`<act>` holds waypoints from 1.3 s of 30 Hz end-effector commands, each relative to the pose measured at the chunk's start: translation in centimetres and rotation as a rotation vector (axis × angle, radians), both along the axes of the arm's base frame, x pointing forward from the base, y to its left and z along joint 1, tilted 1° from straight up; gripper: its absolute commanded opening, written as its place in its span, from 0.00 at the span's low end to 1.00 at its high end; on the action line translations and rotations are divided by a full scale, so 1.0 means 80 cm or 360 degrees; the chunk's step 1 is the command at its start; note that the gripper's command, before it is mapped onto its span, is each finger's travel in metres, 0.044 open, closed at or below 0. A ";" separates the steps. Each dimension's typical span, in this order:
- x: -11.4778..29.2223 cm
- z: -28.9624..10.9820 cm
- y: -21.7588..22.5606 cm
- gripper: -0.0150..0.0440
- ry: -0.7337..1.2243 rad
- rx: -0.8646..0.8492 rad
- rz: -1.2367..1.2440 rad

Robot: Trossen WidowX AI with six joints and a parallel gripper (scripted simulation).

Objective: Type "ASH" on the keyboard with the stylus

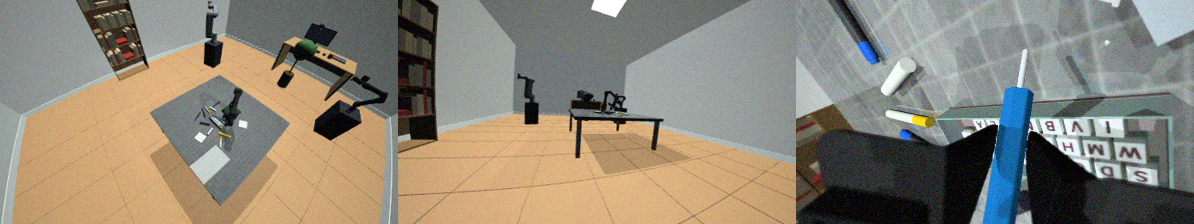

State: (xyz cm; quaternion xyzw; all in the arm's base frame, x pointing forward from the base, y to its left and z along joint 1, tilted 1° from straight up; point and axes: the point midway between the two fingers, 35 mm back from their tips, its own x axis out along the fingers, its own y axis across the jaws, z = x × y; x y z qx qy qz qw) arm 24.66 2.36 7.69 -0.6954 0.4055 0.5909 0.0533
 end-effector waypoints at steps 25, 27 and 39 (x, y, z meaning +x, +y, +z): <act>-0.005 0.053 -0.093 0.25 -0.1148 -0.0609 -0.0544; -0.004 0.045 -0.092 0.25 -0.1148 -0.0609 -0.0544; -0.005 0.014 -0.092 0.25 -0.1147 -0.0609 -0.0544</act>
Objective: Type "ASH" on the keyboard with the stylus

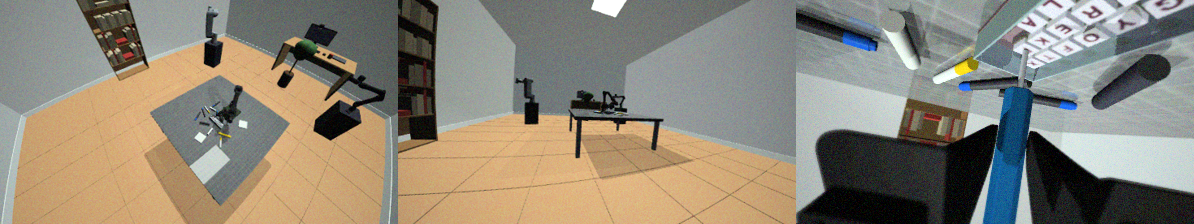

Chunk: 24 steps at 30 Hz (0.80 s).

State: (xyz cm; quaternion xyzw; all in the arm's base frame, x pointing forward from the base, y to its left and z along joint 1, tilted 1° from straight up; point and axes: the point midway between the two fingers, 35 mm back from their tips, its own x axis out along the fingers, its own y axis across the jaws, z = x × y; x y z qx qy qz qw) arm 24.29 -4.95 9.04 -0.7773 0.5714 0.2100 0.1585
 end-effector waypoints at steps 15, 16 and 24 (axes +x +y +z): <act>0.000 -0.013 -0.001 0.39 -0.0005 -0.0005 -0.0003; 0.000 -0.014 -0.001 0.39 -0.0005 -0.0005 -0.0003; 0.000 -0.018 -0.001 0.39 -0.0005 -0.0005 -0.0003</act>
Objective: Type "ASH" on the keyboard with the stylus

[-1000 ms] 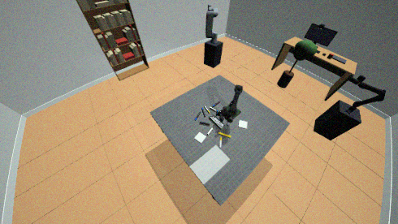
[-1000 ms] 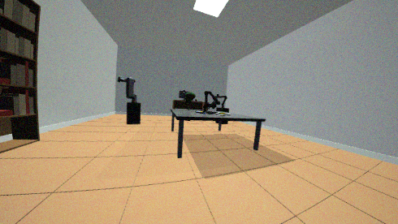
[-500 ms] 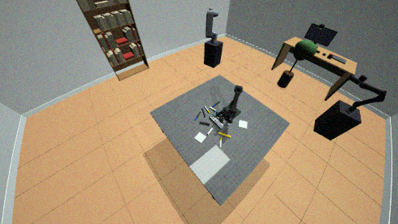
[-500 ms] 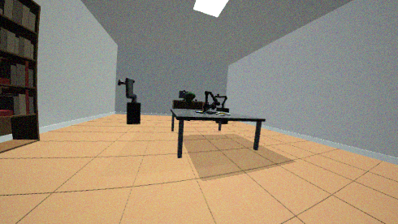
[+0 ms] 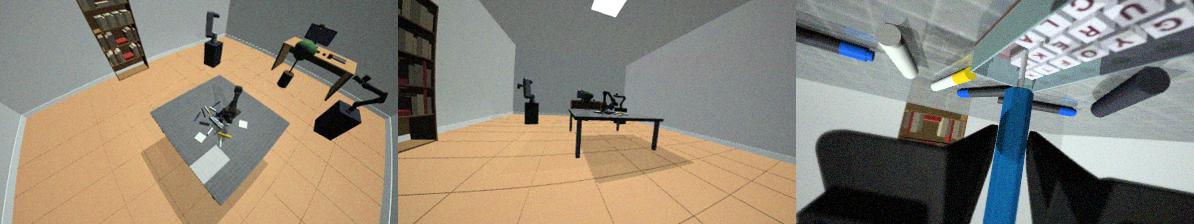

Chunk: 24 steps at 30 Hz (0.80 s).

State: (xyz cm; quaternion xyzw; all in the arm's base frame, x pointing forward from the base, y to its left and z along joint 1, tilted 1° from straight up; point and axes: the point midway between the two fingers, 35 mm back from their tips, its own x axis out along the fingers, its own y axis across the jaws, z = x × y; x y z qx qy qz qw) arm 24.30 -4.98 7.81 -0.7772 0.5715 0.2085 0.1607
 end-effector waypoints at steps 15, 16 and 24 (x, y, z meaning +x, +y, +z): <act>0.000 -0.011 -0.001 0.39 0.0002 -0.0007 -0.0001; 0.000 -0.011 -0.001 0.39 0.0002 -0.0007 -0.0001; 0.000 -0.014 -0.001 0.39 0.0003 -0.0007 -0.0001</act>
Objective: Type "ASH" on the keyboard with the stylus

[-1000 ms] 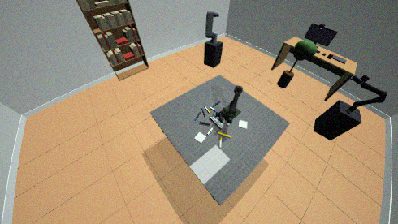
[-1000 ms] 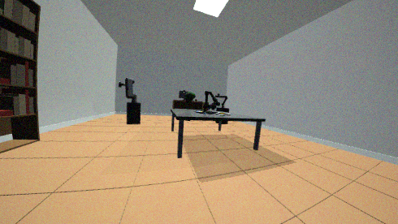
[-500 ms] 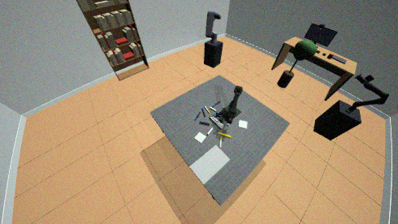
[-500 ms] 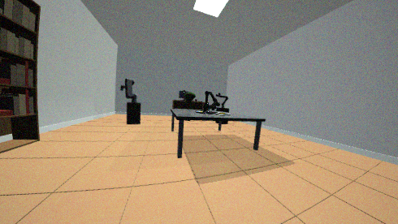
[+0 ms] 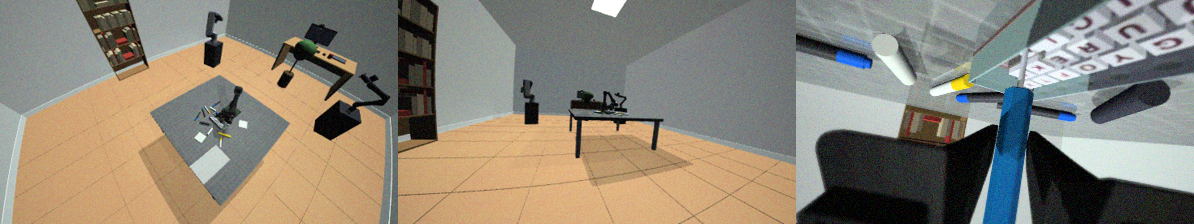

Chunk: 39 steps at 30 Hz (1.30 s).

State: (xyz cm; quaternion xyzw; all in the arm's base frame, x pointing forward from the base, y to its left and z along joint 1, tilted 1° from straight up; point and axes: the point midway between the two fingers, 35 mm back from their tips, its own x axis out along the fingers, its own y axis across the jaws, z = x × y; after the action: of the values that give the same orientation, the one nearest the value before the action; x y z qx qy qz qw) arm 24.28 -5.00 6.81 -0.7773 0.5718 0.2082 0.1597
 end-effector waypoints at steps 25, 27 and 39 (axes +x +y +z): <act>0.000 0.043 0.000 0.40 0.0003 -0.0002 -0.0001; 0.000 0.043 0.000 0.37 0.0003 -0.0002 -0.0001; 0.026 0.049 0.031 0.25 0.0004 0.0017 0.0005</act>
State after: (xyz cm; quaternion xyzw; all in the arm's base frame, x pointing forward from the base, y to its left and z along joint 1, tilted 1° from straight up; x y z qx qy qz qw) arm 25.52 -3.62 10.67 -0.7779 0.5701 0.2099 0.1607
